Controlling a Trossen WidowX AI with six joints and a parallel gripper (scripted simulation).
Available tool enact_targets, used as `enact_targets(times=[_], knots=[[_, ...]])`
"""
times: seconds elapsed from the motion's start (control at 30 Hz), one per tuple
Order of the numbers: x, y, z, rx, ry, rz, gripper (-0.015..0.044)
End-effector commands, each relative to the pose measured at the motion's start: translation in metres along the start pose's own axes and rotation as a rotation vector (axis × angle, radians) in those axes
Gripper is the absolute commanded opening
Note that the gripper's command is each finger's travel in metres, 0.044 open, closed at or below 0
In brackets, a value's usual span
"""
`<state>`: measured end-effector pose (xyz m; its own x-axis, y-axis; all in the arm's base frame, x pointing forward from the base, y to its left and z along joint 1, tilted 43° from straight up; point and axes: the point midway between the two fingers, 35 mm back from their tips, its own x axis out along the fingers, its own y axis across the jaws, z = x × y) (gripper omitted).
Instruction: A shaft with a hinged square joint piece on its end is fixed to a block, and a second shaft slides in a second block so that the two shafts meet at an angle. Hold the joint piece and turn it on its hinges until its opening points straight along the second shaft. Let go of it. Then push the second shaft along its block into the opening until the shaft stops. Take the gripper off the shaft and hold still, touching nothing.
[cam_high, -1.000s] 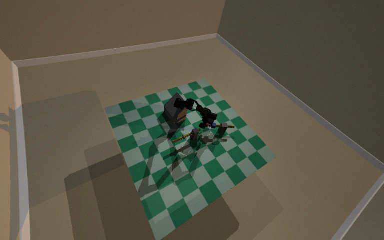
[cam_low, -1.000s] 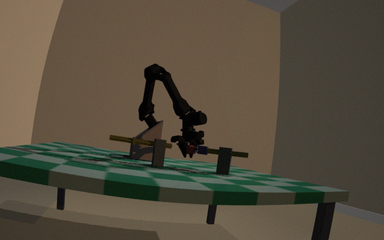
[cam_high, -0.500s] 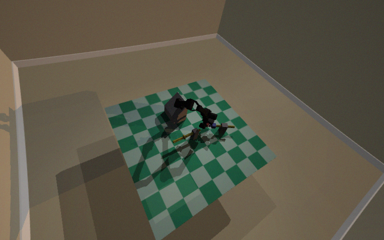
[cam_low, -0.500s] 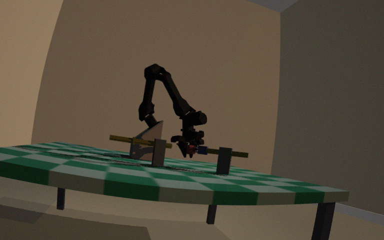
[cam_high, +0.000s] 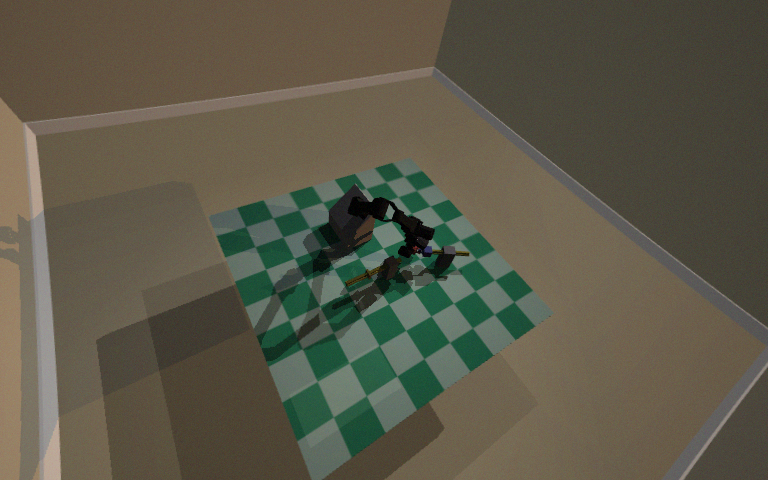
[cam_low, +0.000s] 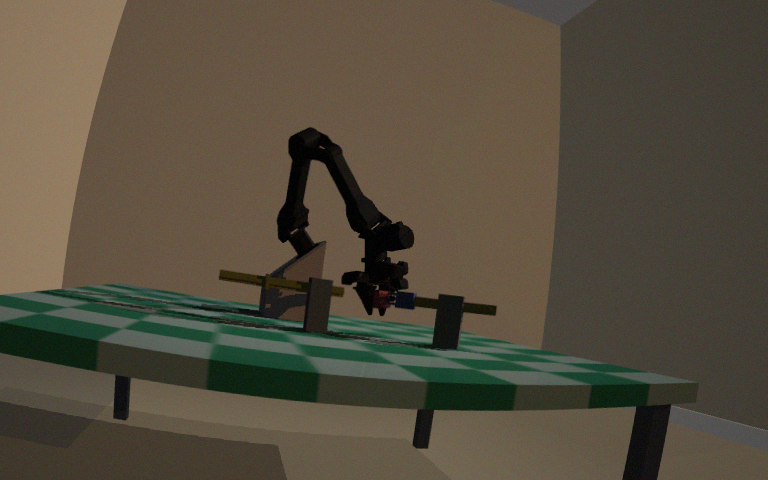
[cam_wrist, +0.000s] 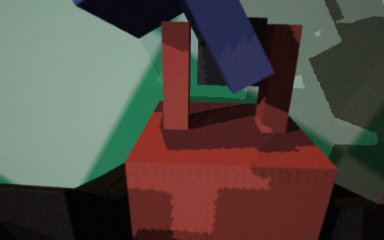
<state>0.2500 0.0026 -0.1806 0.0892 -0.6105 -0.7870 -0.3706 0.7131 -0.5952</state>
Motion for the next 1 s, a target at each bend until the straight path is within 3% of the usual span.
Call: enact_targets(times=[0.0, 0.83, 0.97], knots=[[0.0006, 0.0001, 0.0, -0.005, 0.0, -0.002, 0.0182], [0.0006, 0.0001, 0.0, -0.005, 0.0, -0.002, 0.0182], [0.0, 0.0, 0.0, 0.0, 0.0, 0.0, 0.0147]])
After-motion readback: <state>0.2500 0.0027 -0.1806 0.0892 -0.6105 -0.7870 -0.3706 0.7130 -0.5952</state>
